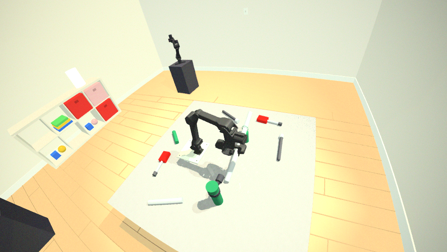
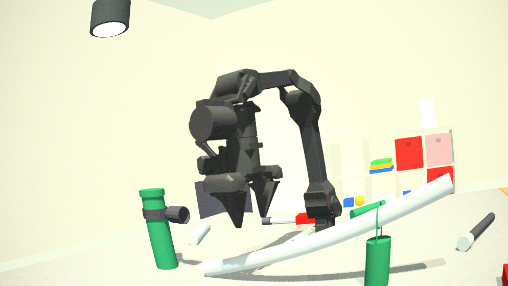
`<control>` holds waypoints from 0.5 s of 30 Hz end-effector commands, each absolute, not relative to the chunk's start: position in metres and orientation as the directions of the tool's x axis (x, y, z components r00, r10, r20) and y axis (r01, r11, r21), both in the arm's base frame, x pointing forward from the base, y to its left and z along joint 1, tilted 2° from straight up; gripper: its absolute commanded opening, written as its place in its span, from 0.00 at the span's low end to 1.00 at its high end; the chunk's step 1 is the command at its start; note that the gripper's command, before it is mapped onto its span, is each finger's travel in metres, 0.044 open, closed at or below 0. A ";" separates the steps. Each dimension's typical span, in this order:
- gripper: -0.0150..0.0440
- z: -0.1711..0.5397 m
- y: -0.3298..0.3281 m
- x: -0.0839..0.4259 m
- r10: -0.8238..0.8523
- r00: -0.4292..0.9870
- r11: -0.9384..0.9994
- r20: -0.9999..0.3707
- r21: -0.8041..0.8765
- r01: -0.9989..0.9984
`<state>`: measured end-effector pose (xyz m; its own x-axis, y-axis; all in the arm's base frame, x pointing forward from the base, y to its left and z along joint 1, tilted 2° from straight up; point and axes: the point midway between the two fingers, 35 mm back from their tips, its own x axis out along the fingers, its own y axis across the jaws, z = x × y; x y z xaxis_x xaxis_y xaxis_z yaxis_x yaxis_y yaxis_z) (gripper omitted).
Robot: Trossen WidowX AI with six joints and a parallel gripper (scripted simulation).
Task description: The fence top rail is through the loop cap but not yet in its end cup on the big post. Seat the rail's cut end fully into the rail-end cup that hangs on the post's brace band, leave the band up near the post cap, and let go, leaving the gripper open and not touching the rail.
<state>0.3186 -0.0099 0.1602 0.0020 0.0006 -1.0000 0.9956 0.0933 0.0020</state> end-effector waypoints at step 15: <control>1.00 0.114 -0.010 0.319 0.001 -0.001 0.068 -1.000 -0.001 0.998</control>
